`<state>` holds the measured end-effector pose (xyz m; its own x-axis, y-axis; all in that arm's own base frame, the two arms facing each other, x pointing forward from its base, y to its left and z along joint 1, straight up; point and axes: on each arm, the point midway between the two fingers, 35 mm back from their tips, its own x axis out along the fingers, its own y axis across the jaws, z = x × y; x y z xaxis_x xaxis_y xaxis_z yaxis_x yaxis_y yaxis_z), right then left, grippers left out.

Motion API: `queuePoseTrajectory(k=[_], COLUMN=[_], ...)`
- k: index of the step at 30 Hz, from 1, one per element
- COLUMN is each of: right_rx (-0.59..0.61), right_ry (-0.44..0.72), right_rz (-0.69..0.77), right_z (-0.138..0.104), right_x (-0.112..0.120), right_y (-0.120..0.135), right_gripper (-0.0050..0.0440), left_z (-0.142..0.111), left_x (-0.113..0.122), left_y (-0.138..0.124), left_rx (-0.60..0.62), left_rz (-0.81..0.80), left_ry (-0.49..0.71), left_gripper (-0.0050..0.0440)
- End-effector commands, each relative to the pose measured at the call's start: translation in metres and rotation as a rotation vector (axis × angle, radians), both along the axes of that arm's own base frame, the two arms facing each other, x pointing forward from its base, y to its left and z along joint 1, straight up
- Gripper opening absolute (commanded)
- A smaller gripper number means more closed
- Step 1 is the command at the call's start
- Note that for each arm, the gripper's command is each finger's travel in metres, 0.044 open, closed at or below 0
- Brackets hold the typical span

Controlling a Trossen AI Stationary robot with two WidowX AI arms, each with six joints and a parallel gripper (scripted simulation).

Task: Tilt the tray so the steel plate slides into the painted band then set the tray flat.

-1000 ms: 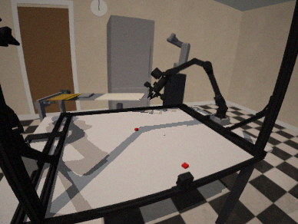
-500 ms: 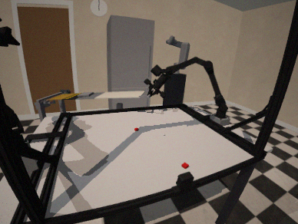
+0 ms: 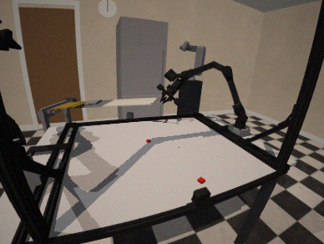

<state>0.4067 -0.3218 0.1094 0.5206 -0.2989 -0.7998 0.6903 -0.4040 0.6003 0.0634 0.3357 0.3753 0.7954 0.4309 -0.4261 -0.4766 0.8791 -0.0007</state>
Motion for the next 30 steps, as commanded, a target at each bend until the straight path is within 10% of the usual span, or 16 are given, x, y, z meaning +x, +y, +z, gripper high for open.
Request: queuePoseTrajectory(k=[1,30], right_rx=[-0.034,-0.048], right_ry=[-0.051,-0.075], right_rz=[-0.003,-0.003], right_z=[0.029,0.049], right_x=[0.003,0.006], right_y=[-0.003,-0.004], right_gripper=[0.0000,0.0000], left_z=[0.000,0.000], left_x=[0.000,0.000], left_y=[0.000,0.000], left_rx=[0.002,0.002], left_rz=[-0.003,-0.003], left_ry=[-0.002,-0.002], left_gripper=[0.0440,0.0440])
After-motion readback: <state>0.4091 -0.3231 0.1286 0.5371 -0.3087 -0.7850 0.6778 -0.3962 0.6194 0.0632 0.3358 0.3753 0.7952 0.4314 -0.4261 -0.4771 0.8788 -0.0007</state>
